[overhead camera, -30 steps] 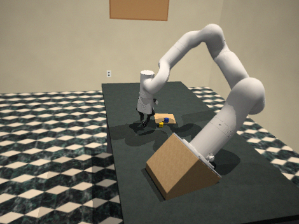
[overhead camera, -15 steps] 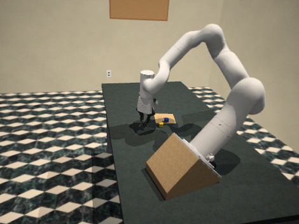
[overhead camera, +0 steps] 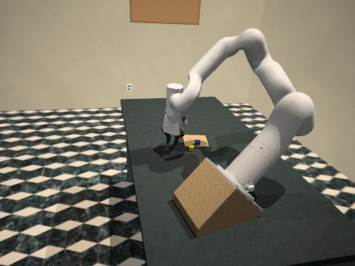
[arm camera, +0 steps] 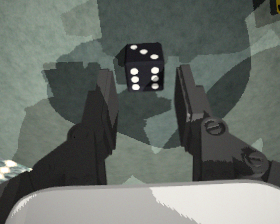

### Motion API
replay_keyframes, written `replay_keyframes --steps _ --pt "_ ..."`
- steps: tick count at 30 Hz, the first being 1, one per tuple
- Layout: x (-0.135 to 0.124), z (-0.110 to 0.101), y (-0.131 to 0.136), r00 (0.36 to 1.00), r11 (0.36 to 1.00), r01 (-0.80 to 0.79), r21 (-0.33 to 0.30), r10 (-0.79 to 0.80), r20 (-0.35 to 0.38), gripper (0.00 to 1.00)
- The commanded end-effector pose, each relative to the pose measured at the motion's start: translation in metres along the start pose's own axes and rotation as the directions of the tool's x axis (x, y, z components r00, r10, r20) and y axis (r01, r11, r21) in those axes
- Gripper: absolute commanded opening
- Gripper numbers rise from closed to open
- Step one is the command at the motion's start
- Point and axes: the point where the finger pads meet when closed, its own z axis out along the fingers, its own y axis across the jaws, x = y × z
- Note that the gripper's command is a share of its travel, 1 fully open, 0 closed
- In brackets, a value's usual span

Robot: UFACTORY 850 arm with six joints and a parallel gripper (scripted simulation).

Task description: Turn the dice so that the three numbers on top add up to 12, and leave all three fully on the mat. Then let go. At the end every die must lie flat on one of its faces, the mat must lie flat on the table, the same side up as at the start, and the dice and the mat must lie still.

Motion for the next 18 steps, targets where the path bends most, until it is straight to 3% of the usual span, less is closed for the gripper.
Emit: replay_keyframes --steps 1,18 --pt "0.0003 -0.0007 -0.0007 1.0 1.0 -0.001 0.001 0.001 0.0 0.42" --pt "0.0003 0.0069 -0.0007 1.0 1.0 -0.001 0.001 0.001 0.0 0.42"
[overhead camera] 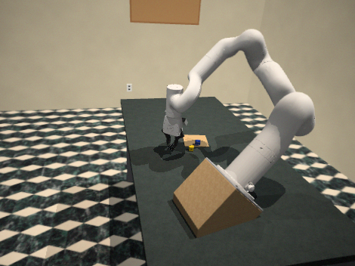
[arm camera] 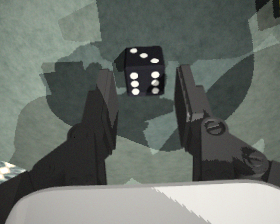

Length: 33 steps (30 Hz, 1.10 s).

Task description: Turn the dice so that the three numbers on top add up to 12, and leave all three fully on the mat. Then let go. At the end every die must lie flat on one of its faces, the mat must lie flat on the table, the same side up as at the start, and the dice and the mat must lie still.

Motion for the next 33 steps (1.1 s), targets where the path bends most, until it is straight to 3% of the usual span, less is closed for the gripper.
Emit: replay_keyframes --steps 1,14,33 --pt "0.0 0.004 -0.001 1.0 1.0 -0.001 0.002 0.001 -0.001 0.42" --pt "0.0 0.023 -0.001 1.0 1.0 -0.001 0.002 0.001 -0.001 0.42" --pt "0.0 0.024 -0.001 1.0 1.0 -0.001 0.002 0.001 -0.001 0.42"
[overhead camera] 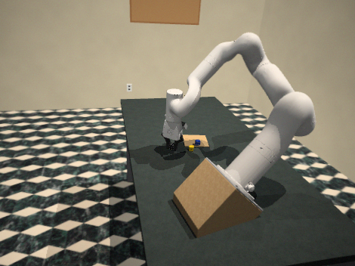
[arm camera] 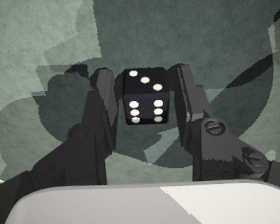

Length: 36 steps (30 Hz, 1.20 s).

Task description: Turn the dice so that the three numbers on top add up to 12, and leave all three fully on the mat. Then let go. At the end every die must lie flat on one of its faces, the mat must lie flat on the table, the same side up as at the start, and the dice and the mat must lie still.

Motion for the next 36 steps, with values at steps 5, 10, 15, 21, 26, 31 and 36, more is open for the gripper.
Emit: replay_keyframes --steps 5,10,15,21,26,31,36 --pt "0.0003 -0.0007 -0.0007 1.0 1.0 0.0 0.001 0.0 0.0 0.42" --pt "0.0003 -0.0007 -0.0007 1.0 1.0 0.0 0.001 0.0 0.0 0.42" --pt "0.0003 -0.0007 -0.0007 1.0 1.0 0.0 0.001 0.0 0.0 0.42" --pt "0.0003 -0.0007 -0.0007 1.0 1.0 0.0 0.001 0.0 0.0 0.42" --pt "0.0003 -0.0007 -0.0007 1.0 1.0 0.0 0.001 0.0 0.0 0.21" --pt "0.0003 -0.0007 -0.0007 1.0 1.0 0.0 0.001 0.0 0.0 0.21" --pt "0.0003 -0.0007 -0.0007 1.0 1.0 0.0 0.001 0.0 0.0 0.21"
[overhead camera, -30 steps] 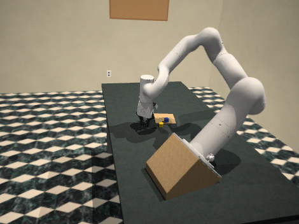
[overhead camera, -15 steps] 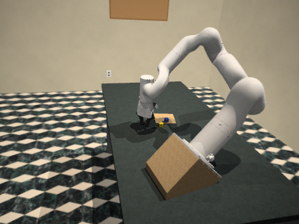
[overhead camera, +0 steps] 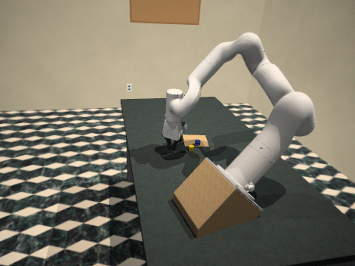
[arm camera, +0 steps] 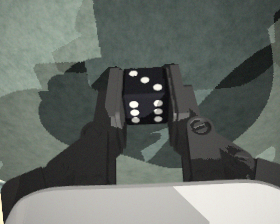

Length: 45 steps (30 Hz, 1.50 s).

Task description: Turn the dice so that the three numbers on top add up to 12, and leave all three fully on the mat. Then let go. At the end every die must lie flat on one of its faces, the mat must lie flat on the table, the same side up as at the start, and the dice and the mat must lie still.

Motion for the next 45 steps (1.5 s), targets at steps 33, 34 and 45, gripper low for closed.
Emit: replay_keyframes --steps 33,34,45 --pt "0.0 -0.042 -0.001 1.0 1.0 0.0 0.001 0.0 0.0 0.21" --pt "0.0 -0.05 -0.001 1.0 1.0 0.0 0.001 0.0 0.0 0.21" --pt "0.0 -0.101 -0.001 1.0 1.0 0.0 0.001 0.0 0.0 0.21"
